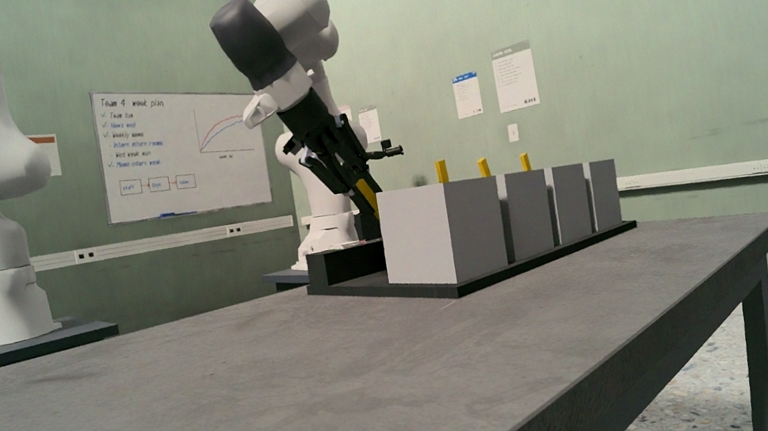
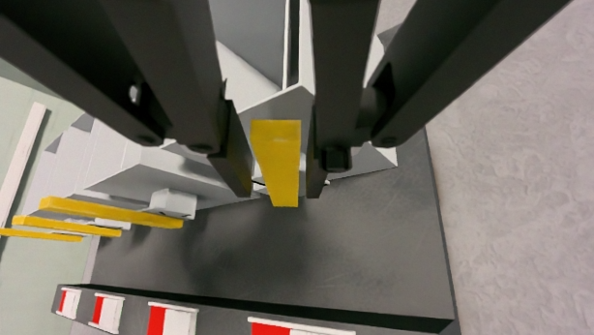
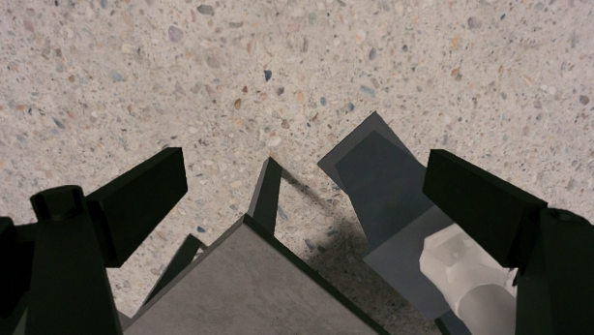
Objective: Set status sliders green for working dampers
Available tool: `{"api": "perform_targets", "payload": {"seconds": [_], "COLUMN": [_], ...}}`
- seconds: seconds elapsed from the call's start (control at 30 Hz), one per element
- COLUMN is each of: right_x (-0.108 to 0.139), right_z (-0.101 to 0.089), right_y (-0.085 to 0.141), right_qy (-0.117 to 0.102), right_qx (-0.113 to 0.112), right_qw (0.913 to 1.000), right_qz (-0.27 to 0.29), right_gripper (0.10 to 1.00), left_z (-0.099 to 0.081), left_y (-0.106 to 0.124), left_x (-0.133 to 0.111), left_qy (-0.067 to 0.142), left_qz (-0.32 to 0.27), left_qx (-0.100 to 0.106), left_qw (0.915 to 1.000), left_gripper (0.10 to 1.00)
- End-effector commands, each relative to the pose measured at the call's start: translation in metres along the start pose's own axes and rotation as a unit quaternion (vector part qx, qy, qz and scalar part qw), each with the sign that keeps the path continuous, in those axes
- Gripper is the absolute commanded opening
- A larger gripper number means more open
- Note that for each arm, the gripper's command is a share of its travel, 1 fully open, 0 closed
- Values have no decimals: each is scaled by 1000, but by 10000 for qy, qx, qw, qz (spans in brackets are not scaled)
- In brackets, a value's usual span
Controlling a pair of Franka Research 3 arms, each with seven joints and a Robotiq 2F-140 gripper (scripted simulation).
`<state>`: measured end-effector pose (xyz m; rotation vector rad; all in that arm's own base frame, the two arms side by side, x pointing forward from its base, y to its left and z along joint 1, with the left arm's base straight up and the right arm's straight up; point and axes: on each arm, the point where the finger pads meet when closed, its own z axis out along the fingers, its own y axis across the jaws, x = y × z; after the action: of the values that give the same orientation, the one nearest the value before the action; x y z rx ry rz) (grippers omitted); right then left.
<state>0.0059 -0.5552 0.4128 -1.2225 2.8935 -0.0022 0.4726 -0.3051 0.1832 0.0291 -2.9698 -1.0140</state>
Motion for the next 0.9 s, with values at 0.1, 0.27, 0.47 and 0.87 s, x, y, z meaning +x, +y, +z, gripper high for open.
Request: {"api": "perform_targets", "payload": {"seconds": [0.1,0.27,0.47,0.87], "right_x": [0,0,0,0], "right_z": [0,0,0,0], "right_y": [1,1,1,1], "right_qy": [-1,-1,-1,-1], "right_qx": [-7,-7,-7,-7], "right_qw": [10000,10000,10000,10000], "right_qz": [20,20,20,20], "right_gripper": [1000,1000,1000,1000], "left_z": [2,-4,-17,-68], "left_y": [0,0,0,0], "left_x": [1,1,1,1], "left_qy": [19,19,19,19], "left_qz": [-20,-20,-20,-20], "left_qx": [-26,-26,-26,-26], "left_qw": [10000,10000,10000,10000], "left_gripper": [303,303,303,303]}}
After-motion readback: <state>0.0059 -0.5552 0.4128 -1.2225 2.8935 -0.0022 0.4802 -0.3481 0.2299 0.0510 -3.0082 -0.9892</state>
